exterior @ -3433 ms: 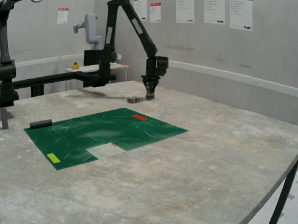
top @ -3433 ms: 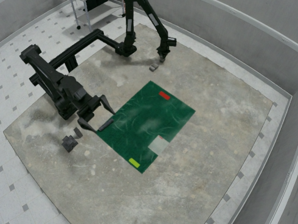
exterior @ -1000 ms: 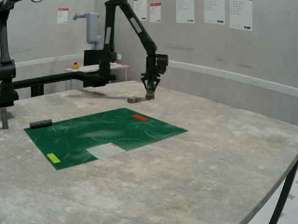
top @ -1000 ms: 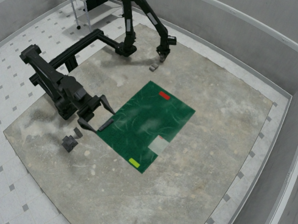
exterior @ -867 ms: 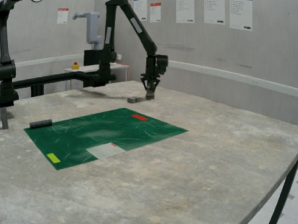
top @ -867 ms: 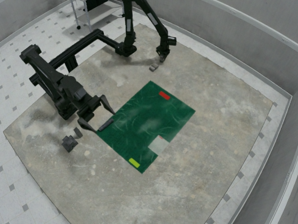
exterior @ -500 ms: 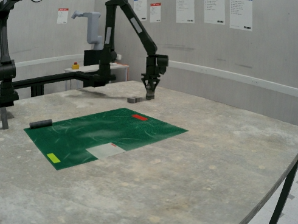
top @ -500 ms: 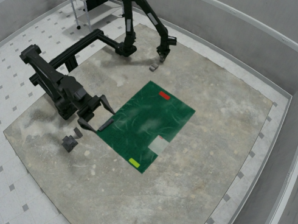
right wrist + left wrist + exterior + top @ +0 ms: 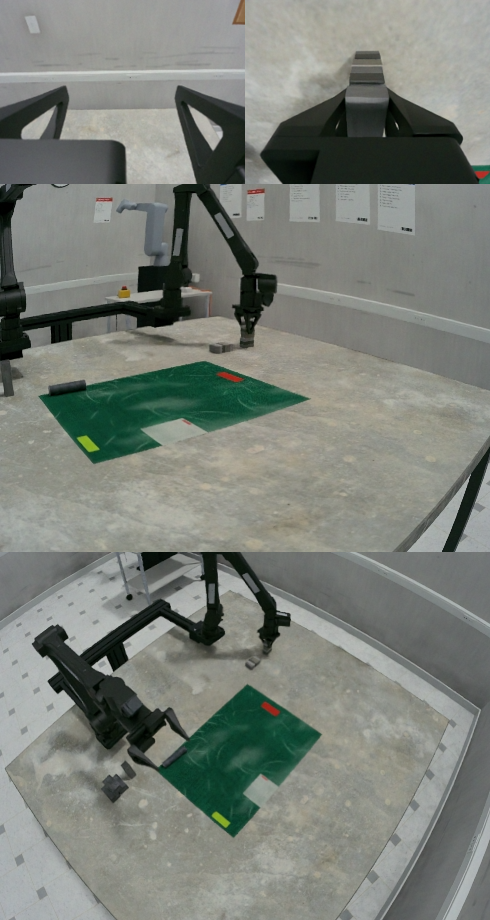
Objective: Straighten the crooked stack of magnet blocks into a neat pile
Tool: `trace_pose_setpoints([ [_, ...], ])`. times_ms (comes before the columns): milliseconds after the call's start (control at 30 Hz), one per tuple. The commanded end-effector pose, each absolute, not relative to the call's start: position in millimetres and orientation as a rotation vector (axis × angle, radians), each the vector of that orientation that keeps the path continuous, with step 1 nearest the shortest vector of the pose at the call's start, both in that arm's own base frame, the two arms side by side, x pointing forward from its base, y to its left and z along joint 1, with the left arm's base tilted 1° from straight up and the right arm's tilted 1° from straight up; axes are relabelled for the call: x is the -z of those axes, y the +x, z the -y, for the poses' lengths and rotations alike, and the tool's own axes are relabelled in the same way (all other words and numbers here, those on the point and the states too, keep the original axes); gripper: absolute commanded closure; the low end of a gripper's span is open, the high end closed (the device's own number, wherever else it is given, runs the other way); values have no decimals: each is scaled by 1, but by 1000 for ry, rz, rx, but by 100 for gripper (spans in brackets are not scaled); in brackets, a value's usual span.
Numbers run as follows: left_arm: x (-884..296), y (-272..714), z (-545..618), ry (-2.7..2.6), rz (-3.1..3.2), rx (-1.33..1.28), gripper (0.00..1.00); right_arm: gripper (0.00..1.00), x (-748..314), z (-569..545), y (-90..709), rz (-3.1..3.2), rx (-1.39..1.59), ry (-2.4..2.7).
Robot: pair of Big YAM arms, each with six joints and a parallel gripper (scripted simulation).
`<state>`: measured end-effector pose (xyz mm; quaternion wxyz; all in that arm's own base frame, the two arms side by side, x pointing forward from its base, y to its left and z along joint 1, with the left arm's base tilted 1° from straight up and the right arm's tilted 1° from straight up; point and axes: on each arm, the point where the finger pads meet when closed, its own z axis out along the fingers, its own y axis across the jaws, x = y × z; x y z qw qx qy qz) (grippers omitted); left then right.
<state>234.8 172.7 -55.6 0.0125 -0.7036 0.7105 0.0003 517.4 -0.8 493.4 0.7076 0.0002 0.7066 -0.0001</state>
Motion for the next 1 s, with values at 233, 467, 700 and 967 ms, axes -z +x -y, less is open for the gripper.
trace_pose_setpoints([
  [233,53,243,-175,-2167,-2227,2,71,0,-515,7,520,-1544,-2,19],
  [467,53,243,-176,-2169,-2225,2,72,0,-515,7,520,-1544,-2,19],
  [700,53,243,-176,-2169,-2225,2,72,0,-515,7,520,-1544,-2,19],
  [967,53,243,-176,-2169,-2225,2,73,0,-515,7,520,-1544,-2,19],
])
